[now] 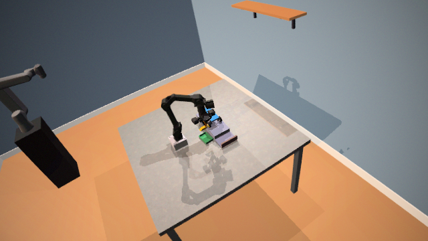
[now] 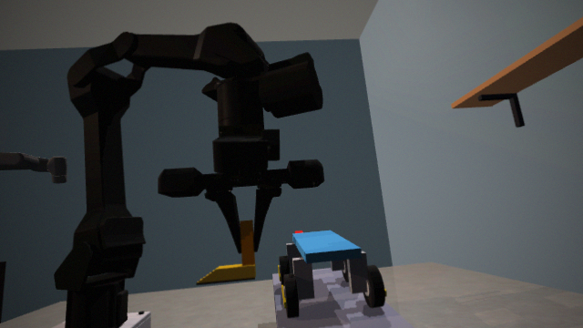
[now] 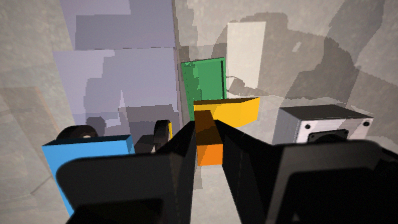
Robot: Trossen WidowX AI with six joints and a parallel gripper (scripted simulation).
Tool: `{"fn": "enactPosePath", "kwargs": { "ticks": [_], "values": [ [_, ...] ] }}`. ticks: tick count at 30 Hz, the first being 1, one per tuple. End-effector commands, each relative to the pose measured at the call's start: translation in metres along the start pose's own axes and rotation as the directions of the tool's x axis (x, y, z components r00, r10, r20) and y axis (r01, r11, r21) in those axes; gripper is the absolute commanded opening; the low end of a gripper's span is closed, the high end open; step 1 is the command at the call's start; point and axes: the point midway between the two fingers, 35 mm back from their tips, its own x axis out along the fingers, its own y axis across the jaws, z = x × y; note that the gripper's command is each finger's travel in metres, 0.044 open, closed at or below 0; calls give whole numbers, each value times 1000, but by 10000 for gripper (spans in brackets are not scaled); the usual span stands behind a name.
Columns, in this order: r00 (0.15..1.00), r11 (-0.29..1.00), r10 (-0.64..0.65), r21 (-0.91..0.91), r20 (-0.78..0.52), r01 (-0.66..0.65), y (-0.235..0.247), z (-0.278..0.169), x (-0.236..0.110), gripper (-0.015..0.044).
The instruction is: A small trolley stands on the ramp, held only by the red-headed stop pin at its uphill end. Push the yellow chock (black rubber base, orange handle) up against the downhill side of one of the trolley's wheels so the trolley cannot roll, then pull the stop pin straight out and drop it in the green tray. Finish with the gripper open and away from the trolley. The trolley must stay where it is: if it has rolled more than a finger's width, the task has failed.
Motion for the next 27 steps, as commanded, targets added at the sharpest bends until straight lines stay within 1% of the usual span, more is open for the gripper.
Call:
{"fn": "enactPosePath", "kwargs": {
  "ticks": [1, 10, 13, 15, 20, 27],
  "values": [
    [1000, 1000, 6, -4, -1, -6, 6, 17, 0, 0],
    [1000, 1000, 7, -4, 2, -7, 17, 50, 1, 0],
    [1000, 1000, 7, 2, 2, -7, 18, 55, 1, 0],
    [1000, 999, 5, 42, -1, -5, 19, 55, 1, 0],
    [1000, 977, 1, 212, -13, 2, 19, 56, 1, 0],
    [1000, 896, -4, 444, -31, 17, 19, 57, 1, 0]
  ]
}}
